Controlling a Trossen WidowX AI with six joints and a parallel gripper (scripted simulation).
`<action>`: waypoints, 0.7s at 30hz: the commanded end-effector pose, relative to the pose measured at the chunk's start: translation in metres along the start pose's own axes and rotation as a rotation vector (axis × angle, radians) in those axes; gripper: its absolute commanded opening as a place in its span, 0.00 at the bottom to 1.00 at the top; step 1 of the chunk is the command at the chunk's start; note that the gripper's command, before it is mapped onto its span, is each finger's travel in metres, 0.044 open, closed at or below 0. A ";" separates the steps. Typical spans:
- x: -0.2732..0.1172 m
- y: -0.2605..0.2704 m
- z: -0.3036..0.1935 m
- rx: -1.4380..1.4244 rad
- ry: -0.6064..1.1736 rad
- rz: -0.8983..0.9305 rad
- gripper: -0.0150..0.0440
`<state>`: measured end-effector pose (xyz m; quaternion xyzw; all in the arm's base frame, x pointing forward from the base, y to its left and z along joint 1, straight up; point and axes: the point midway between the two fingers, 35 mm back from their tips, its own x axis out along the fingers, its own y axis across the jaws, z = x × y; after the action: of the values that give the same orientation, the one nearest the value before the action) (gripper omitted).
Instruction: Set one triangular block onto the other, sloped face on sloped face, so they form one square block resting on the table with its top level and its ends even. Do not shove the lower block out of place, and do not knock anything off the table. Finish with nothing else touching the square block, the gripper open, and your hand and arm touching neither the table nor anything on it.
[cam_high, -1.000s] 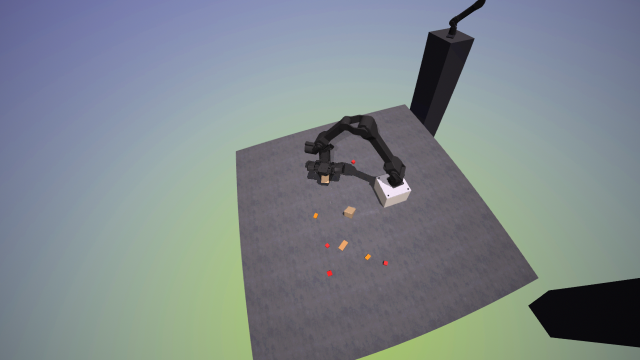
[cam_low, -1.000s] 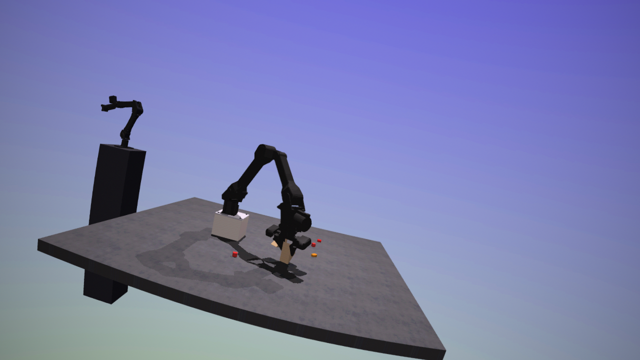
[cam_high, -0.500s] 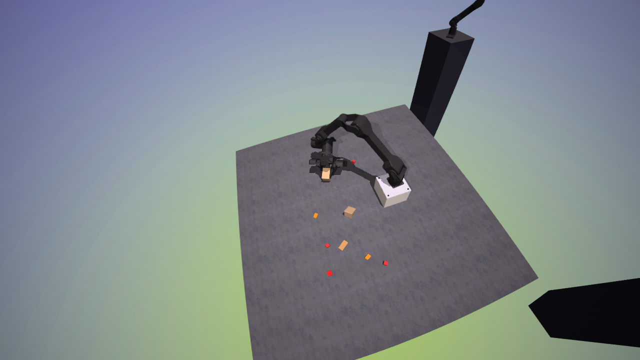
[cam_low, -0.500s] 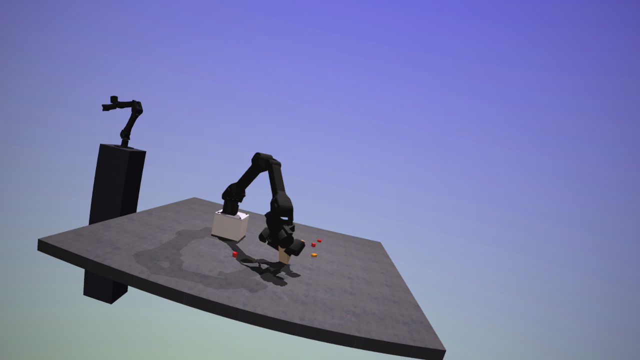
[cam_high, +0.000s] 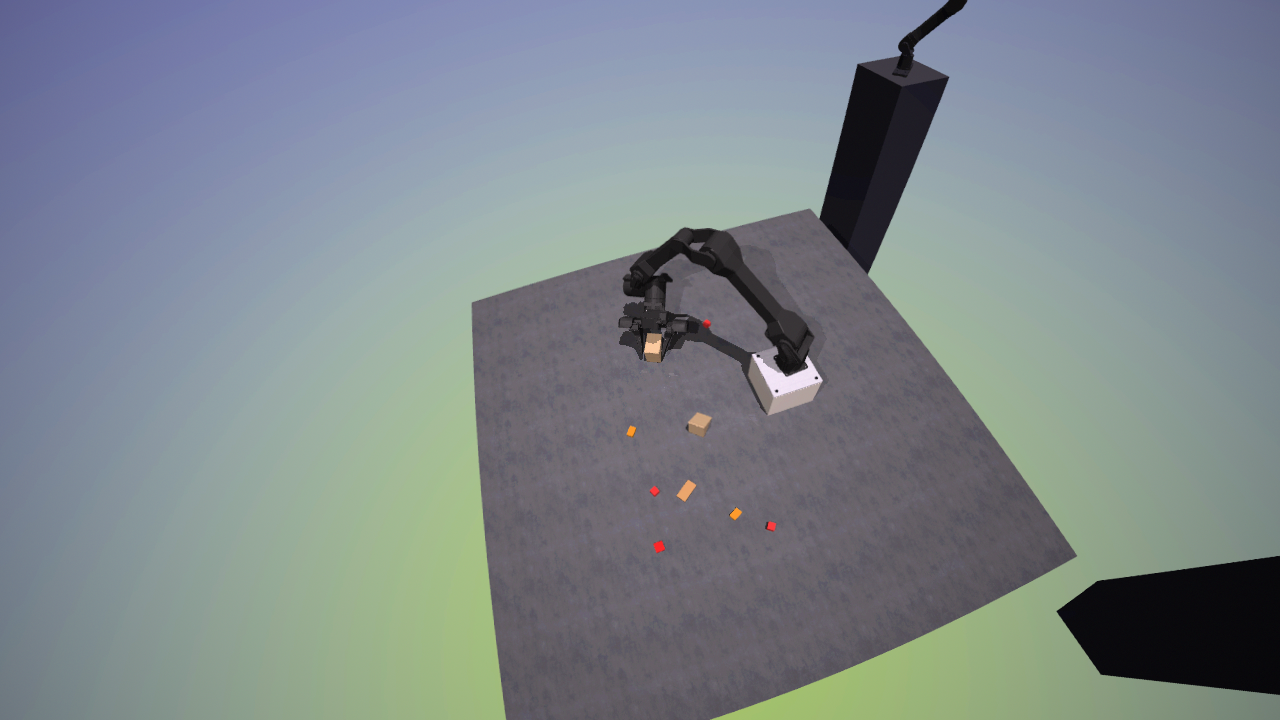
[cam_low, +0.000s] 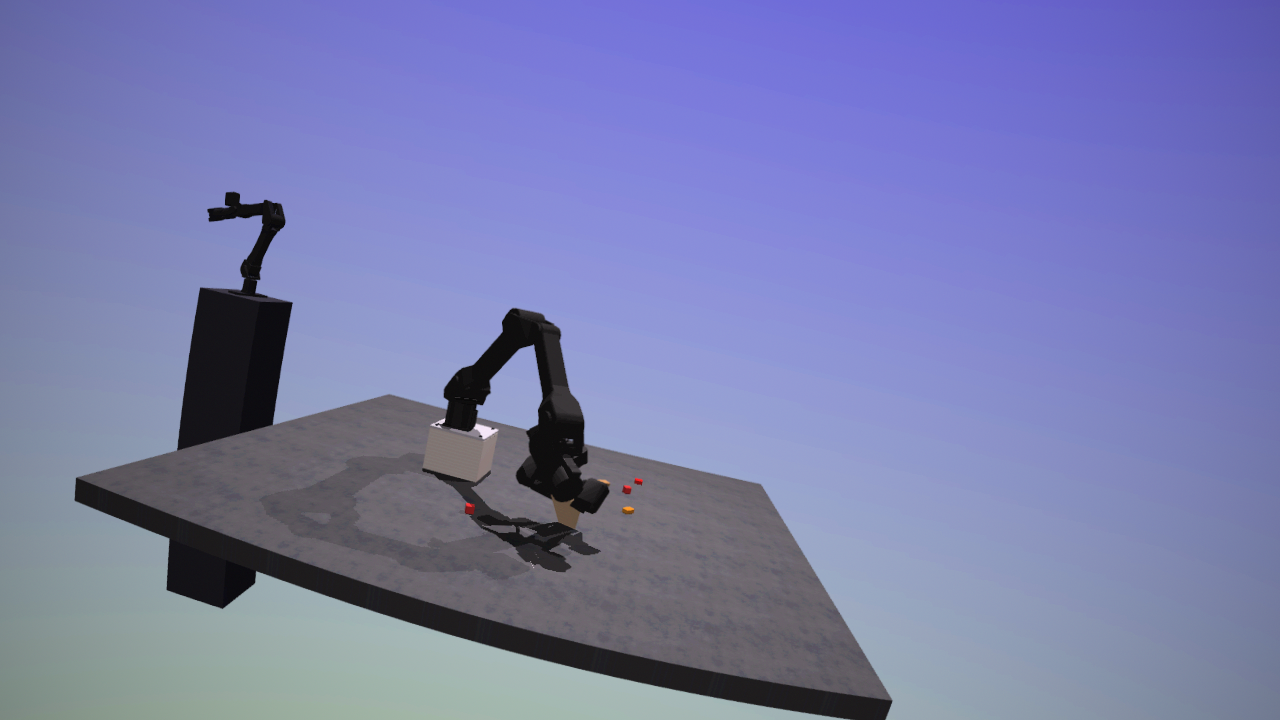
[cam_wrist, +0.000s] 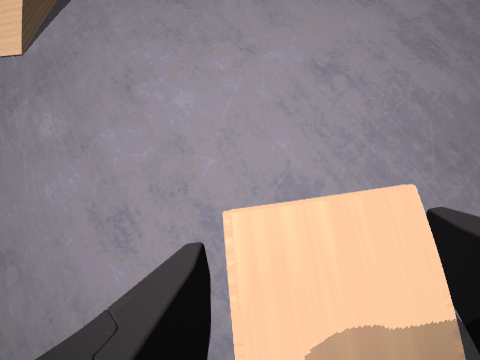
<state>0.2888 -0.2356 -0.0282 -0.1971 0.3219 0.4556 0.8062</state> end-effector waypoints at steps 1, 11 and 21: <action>0.000 0.000 -0.001 0.003 0.004 0.001 0.88; -0.002 0.000 0.001 0.003 0.003 0.001 1.00; -0.069 0.000 0.072 0.000 0.000 -0.001 1.00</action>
<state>0.2893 -0.2365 0.0655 -0.2067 0.3213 0.4516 0.8063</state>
